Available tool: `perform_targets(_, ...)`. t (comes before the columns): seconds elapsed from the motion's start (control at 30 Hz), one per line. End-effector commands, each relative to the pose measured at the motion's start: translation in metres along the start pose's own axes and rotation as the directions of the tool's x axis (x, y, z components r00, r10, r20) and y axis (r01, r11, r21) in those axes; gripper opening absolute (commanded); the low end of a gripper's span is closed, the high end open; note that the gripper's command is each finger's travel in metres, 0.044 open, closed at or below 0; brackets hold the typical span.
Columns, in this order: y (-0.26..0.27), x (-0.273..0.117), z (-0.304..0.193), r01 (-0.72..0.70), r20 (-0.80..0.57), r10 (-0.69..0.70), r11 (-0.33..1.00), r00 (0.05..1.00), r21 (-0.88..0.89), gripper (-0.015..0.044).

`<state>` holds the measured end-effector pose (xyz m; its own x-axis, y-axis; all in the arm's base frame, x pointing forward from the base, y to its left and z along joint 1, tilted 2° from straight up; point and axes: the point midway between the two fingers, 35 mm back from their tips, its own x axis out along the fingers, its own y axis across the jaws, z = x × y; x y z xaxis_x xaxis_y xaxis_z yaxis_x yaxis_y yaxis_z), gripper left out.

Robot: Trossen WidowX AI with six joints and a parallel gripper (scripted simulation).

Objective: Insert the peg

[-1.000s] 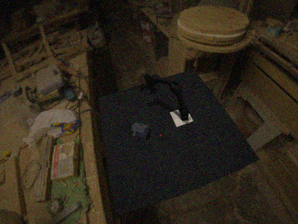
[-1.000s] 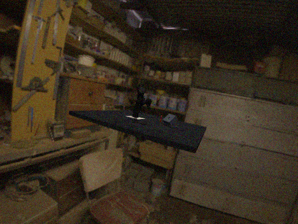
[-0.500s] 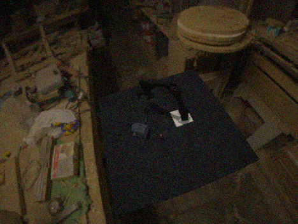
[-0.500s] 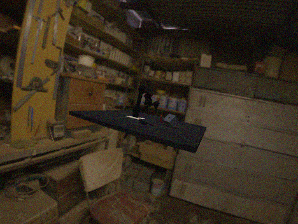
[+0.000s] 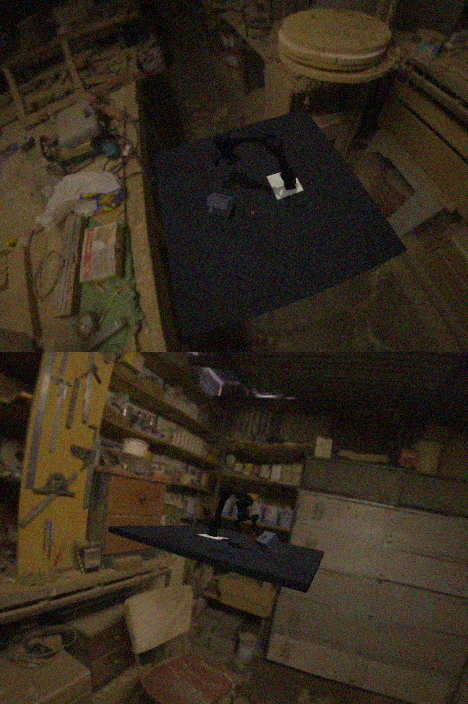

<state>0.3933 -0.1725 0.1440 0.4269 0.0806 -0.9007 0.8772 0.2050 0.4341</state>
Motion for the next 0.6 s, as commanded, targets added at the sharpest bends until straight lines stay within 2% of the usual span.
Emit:
perform_targets(0.0,0.005,0.003,-0.016,0.018,-0.014,-0.019,0.999,1.000,-0.041,0.0440)
perform_targets(0.57,0.025,0.015,-0.096,0.083,-0.085,-0.106,0.968,0.991,-0.237,0.0440)
